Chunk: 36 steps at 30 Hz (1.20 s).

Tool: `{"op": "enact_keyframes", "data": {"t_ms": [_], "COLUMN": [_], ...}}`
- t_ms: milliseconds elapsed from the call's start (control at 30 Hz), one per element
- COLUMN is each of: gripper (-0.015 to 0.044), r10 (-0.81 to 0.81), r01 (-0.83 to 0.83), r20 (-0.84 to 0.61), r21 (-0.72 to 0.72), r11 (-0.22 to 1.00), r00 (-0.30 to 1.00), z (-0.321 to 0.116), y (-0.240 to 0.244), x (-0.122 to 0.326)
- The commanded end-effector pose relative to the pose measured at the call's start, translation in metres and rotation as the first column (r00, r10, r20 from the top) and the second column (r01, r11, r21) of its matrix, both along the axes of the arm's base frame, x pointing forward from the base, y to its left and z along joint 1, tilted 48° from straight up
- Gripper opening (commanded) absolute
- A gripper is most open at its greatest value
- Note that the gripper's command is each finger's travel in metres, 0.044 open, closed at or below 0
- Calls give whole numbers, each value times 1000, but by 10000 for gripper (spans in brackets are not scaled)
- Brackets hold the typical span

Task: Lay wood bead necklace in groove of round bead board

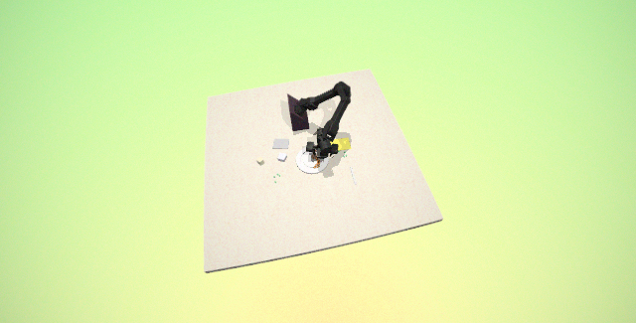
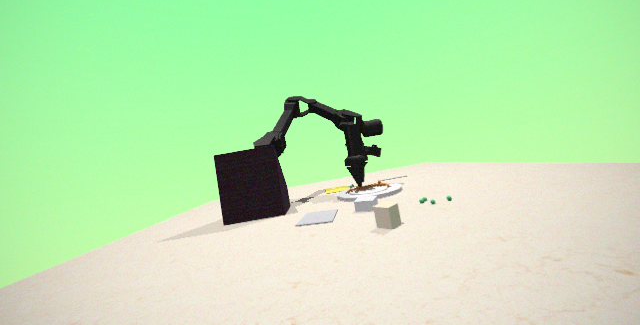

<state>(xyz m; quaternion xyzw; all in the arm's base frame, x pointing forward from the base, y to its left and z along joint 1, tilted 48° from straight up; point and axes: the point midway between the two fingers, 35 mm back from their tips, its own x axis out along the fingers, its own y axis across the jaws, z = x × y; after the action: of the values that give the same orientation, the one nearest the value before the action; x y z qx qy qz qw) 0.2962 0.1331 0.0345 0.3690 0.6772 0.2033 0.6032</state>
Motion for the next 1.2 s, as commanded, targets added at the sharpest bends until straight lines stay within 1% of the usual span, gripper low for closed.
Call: {"op": "enact_keyframes", "data": {"t_ms": [0, 233, 300, 400, 467, 633, 833, 1000, 1033, 1167], "gripper": [440, 440, 387, 309, 256, 125, 120, 120, 120, 120], "r10": [3, 3, -40, -219, -298, -307, -307, -307, -303, -304], "r01": [-3, -3, 40, 217, 296, 306, 306, 306, 303, 303], "r20": [4, 4, -44, -242, -330, -341, -341, -341, -332, -332], "r21": [-2, -2, -4, -32, -56, -59, -59, -59, -55, -56], "r11": [1000, 1000, 999, 976, 954, 950, 950, 950, 951, 951], "r00": [1000, 1000, 998, 945, 896, 889, 889, 889, 893, 893], "z": [0, 0, 1, 6, 8, 8, 8, -2, 4, 2], "y": [0, 0, -5, -25, -34, -35, -34, -23, -29, -27], "x": [0, 0, -2, -12, -17, -18, -18, -18, -16, -16]}}
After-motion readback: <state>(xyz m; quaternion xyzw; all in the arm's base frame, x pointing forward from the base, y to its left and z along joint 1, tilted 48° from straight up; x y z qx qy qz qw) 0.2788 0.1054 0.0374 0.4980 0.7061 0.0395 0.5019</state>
